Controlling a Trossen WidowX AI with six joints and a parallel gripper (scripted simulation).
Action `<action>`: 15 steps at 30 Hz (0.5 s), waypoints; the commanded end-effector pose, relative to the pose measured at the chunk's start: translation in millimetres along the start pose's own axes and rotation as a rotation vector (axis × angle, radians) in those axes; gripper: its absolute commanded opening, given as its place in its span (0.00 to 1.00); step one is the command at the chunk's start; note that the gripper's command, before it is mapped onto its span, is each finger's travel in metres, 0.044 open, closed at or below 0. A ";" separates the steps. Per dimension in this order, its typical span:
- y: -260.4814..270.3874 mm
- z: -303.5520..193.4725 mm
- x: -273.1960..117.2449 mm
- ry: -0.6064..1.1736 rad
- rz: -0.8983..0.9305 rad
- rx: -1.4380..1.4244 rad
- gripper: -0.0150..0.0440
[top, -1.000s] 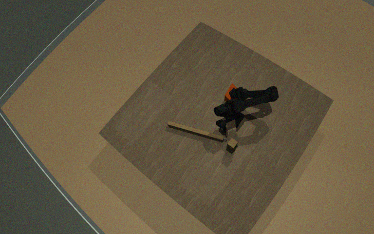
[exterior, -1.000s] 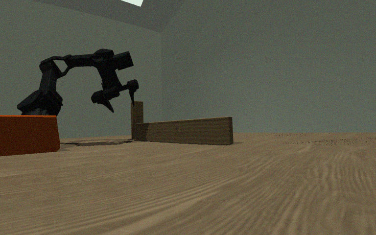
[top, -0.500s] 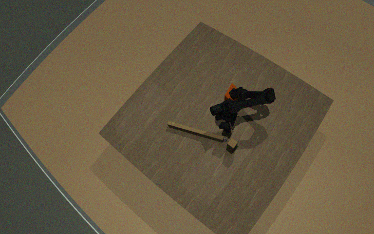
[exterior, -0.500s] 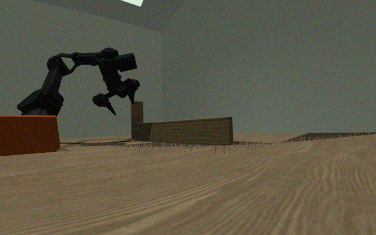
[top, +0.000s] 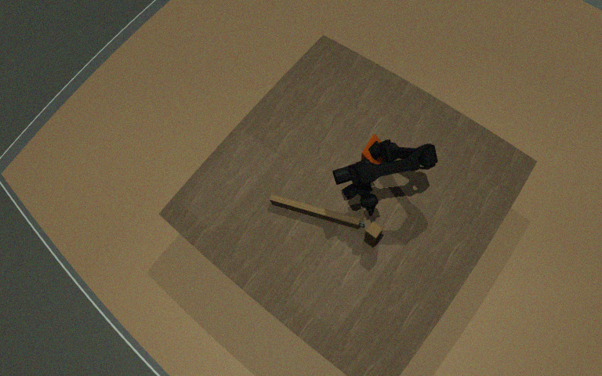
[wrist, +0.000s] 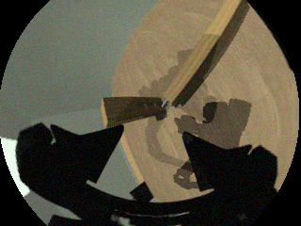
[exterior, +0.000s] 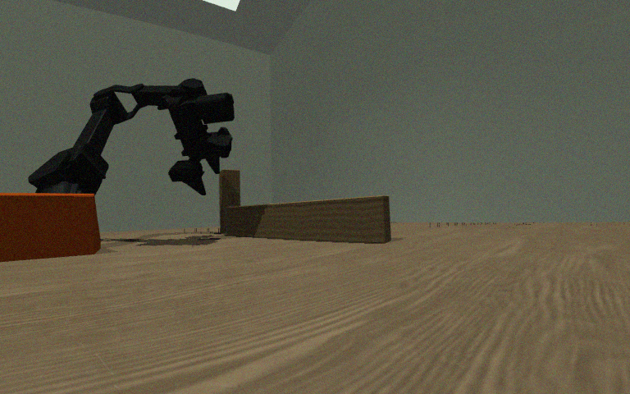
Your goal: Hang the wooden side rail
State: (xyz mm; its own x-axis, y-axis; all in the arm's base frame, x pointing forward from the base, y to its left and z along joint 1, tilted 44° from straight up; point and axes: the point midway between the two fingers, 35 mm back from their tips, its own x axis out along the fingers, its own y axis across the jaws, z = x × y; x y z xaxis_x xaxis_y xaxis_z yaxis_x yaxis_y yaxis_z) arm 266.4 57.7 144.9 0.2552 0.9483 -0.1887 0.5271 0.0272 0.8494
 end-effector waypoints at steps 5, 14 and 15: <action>-0.1 16.6 -1.7 -0.006 0.094 -0.759 1.00; -1.7 26.7 -2.7 -0.047 0.129 -1.126 1.00; -1.9 27.8 -2.8 -0.052 0.132 -1.165 1.00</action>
State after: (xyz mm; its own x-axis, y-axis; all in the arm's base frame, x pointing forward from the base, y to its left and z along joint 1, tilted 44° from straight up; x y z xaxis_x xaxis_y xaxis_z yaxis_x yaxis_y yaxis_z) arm 274.4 53.2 137.2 0.2624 0.9566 -0.1270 -0.0279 0.1391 0.9899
